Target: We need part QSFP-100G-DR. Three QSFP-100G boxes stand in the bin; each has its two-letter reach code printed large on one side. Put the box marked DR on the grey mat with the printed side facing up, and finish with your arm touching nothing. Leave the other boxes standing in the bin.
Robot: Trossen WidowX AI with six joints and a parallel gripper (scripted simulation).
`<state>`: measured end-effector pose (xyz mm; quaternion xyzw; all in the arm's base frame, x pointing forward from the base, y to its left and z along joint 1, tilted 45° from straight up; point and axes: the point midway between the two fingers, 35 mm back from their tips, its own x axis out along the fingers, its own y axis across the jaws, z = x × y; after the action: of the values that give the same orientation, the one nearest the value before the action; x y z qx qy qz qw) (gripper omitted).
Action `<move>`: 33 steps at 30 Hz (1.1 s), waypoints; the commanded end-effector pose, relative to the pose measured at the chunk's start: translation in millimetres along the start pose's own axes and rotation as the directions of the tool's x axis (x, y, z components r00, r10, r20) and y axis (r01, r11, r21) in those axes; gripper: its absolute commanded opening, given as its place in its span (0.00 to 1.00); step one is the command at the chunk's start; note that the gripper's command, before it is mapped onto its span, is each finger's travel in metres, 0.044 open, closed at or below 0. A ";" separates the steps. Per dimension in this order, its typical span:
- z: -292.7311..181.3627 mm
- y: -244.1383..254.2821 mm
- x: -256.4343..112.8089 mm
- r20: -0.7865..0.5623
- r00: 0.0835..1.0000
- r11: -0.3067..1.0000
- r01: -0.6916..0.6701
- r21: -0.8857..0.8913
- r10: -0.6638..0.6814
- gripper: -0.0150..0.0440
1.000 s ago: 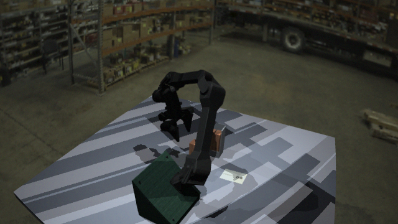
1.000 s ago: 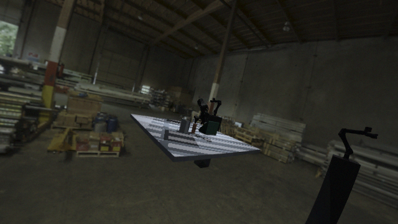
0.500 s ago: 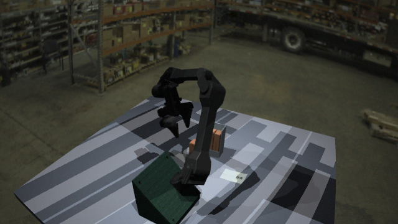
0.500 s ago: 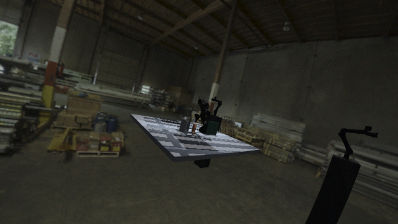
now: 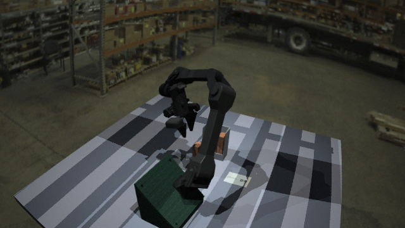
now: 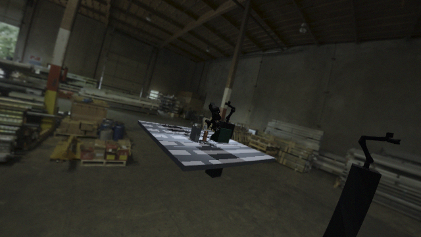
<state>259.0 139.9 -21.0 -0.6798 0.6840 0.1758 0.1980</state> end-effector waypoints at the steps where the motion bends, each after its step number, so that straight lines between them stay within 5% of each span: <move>1: -8.3 -1.4 1.2 0.041 0.999 1.000 -0.013 0.004 0.013 0.66; 33: -49.7 0.2 26.4 0.257 0.966 0.999 -0.034 0.017 0.029 0.66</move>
<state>257.2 94.8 10.8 -0.6389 0.6649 0.2566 0.2897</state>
